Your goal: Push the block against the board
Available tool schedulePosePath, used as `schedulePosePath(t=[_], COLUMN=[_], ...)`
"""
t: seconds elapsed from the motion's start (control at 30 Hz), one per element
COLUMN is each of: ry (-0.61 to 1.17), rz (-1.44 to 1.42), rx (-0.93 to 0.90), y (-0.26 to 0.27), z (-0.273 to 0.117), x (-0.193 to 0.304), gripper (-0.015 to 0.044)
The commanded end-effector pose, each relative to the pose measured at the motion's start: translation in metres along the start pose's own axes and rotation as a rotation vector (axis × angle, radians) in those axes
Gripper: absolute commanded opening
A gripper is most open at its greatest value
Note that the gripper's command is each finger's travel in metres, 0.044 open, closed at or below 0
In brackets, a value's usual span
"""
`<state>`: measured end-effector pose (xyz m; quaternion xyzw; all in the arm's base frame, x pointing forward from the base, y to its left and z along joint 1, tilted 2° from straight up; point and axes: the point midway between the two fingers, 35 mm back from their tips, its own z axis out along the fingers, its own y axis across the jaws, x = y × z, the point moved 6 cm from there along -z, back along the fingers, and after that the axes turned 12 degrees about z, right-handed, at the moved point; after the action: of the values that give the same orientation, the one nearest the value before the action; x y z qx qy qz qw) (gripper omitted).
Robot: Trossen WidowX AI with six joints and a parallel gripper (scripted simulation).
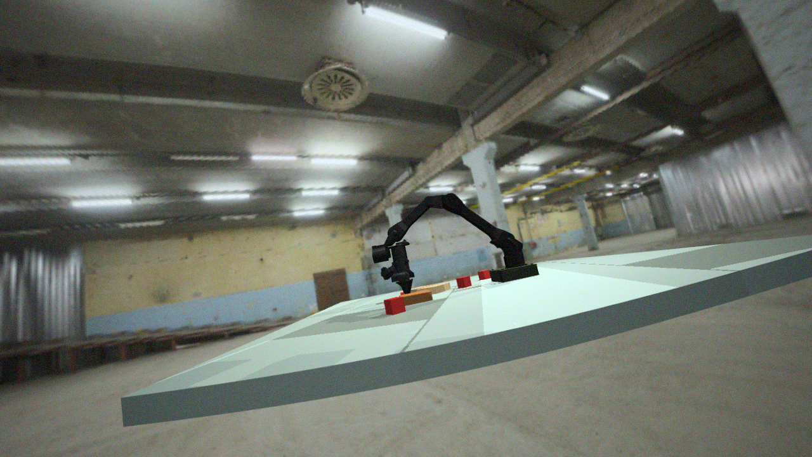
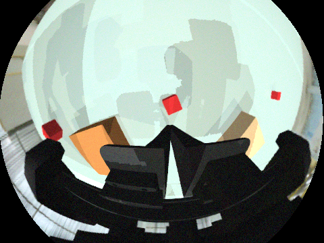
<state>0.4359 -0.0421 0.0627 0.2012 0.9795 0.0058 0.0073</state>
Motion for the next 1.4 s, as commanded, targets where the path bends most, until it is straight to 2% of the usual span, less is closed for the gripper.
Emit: schedulePosePath(t=[0.0,0.53,0.6,0.7,0.9,1.37], ry=[-0.004,-0.002,0.001,-0.002,-0.013,-0.010], rz=[-0.001,-0.001,-0.003,-0.001,-0.010,-0.471], rx=[0.002,0.003,0.001,0.002,-0.004,-0.006], y=[-0.001,-0.006,-0.005,-0.005,-0.003,0.043], z=[-0.001,0.000,-0.011,-0.052,-0.053,-0.054], x=[0.005,0.030,0.025,0.026,0.025,0.045], gripper=[0.0000,0.0000,0.0000,0.0000,0.0000,0.0000])
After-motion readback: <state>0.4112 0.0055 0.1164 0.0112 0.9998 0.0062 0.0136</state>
